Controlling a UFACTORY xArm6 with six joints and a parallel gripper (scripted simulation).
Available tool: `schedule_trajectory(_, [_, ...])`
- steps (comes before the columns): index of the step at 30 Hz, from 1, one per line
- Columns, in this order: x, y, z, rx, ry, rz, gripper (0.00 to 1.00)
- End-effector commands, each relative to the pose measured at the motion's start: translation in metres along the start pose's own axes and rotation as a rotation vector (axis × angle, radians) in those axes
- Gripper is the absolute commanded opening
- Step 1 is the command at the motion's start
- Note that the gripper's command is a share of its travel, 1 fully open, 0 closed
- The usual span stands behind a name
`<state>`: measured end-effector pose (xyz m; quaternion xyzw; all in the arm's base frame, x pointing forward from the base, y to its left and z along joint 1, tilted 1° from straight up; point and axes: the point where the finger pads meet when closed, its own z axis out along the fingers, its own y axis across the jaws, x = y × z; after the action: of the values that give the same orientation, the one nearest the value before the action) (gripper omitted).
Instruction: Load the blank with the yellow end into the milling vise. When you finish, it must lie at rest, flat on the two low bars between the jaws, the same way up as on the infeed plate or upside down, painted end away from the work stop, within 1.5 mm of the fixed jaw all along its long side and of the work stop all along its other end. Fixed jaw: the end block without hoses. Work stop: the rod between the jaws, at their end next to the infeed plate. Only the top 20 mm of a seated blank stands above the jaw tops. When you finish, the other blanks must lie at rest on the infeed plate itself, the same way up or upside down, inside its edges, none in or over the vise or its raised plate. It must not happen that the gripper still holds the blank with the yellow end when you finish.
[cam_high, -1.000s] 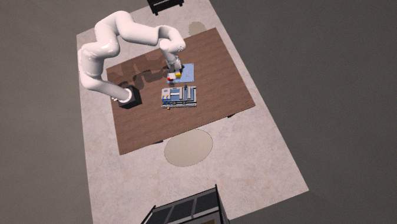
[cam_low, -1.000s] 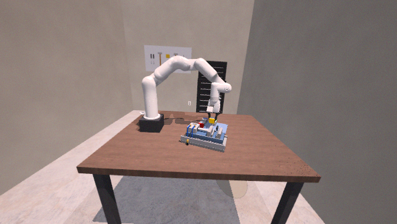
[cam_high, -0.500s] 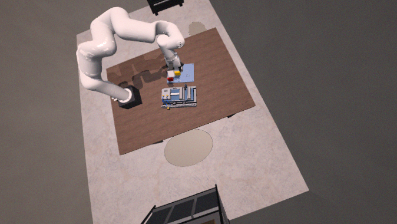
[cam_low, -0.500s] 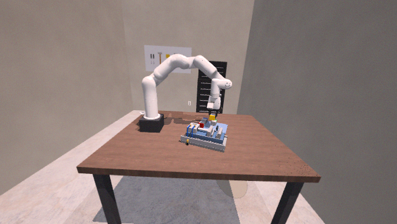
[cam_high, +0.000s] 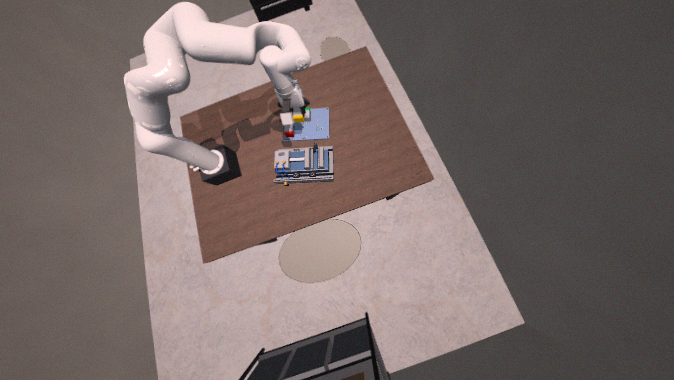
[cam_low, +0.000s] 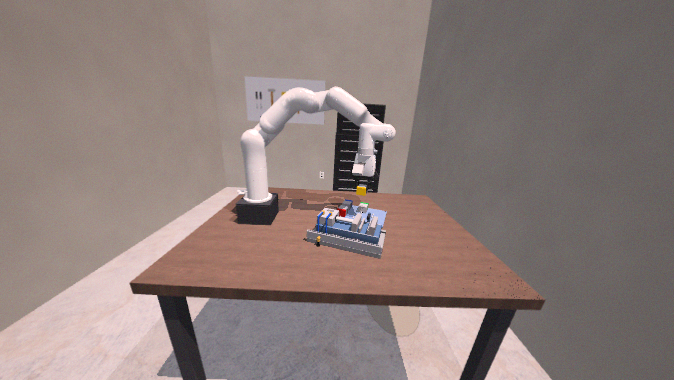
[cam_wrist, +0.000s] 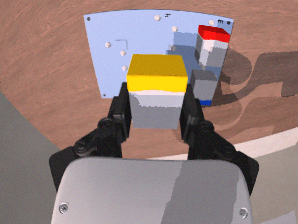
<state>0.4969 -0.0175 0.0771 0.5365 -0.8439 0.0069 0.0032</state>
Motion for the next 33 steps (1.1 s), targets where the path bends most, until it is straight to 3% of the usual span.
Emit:
schedule_trajectory(1, [-0.0001, -0.0002, -0.0024, 0.001, 0.0, 0.0, 0.0])
schedule_trajectory(33, [-0.0001, -0.0001, -0.0006, 0.001, 0.0, 0.0, 0.0])
